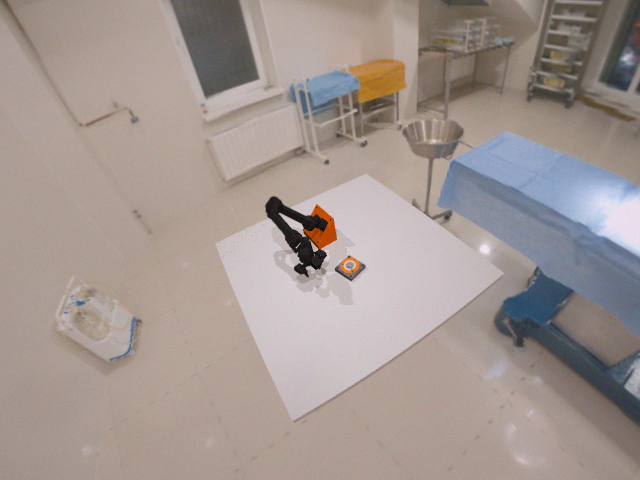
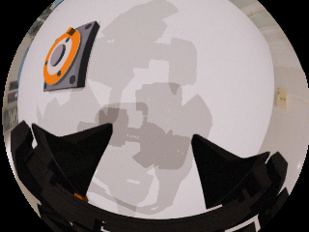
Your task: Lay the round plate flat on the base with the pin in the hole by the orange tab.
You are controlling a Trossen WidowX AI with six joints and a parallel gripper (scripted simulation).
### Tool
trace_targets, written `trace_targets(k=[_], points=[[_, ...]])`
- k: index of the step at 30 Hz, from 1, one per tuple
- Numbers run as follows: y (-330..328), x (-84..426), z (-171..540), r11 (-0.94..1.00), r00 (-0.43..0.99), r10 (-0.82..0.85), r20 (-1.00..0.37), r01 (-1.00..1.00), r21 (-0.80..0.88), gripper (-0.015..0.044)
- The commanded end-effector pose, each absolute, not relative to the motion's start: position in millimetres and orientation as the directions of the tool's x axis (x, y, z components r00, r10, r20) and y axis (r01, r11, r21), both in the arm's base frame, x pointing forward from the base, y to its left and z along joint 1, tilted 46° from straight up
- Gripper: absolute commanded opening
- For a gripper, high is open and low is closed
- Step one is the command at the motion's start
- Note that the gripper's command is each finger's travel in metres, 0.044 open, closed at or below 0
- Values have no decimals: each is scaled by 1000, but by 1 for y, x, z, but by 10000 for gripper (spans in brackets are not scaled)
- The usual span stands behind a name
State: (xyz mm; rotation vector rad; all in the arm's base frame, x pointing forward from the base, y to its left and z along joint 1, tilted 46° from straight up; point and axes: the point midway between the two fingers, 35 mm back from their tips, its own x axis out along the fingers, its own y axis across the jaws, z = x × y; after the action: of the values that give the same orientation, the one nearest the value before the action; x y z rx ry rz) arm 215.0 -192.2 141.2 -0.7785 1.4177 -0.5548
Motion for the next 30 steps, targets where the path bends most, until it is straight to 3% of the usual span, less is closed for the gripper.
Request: trace_targets(k=[1, 15, 24, 30], points=[[-191, 218, 146, 639, 113, -754, -647, -101, -763, 374], [-129, 303, 100, 722, 29, -692, -721, 32, -692, 6], [-69, 337, 52, 688, -48, -716, -696, 119, -716, 0], [-67, 339, 50, 686, -49, -717, -695, 121, -717, 0]])
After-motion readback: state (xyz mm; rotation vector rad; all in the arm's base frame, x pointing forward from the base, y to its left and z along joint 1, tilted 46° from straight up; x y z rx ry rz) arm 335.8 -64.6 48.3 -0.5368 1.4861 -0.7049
